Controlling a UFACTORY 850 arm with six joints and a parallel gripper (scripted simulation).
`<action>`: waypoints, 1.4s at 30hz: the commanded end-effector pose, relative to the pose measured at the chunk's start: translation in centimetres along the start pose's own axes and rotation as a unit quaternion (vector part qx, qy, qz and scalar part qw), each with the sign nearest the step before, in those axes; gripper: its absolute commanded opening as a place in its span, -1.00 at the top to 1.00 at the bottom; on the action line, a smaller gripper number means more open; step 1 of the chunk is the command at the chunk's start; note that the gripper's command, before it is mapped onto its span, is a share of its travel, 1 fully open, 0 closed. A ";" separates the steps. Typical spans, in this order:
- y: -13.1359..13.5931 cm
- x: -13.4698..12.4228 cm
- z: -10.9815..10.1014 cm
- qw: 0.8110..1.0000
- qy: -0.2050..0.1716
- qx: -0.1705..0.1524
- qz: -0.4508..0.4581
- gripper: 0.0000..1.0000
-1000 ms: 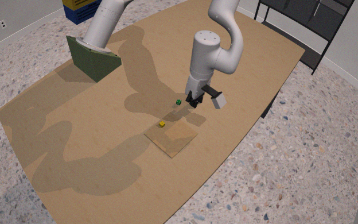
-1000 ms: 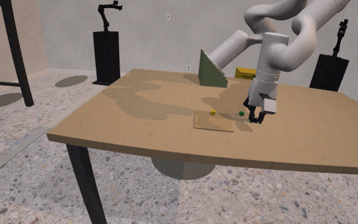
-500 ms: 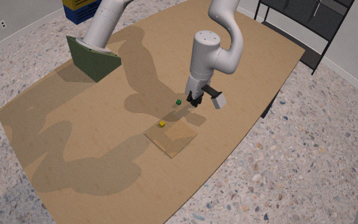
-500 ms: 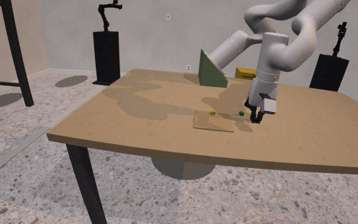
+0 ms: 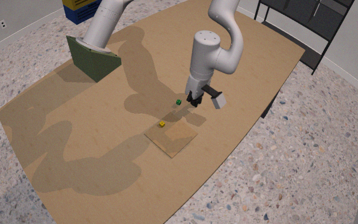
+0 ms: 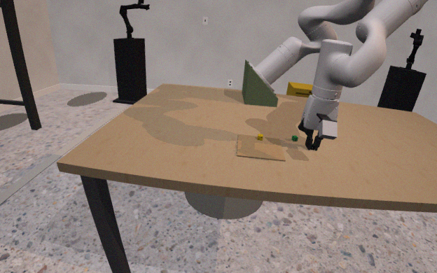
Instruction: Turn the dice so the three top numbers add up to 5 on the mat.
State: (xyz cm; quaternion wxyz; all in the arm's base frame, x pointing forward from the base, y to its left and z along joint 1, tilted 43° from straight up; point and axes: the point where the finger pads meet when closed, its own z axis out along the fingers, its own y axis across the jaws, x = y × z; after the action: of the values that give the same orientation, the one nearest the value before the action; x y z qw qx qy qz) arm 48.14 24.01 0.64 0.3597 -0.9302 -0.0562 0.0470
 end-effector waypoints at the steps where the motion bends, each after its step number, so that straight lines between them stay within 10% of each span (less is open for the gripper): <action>1: 0.0 0.1 -0.1 1.000 0.001 0.000 0.000 0.78; 13: 0.0 0.1 -0.4 1.000 0.001 0.000 0.000 0.78; 30: 0.0 0.1 -9.4 1.000 0.001 0.000 0.000 0.78; 42: 0.0 0.1 -10.1 1.000 0.001 0.000 0.000 0.78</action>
State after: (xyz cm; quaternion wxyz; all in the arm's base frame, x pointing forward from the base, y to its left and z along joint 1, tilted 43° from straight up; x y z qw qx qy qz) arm 49.38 17.41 7.96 0.3597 -0.9302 -0.0561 0.0472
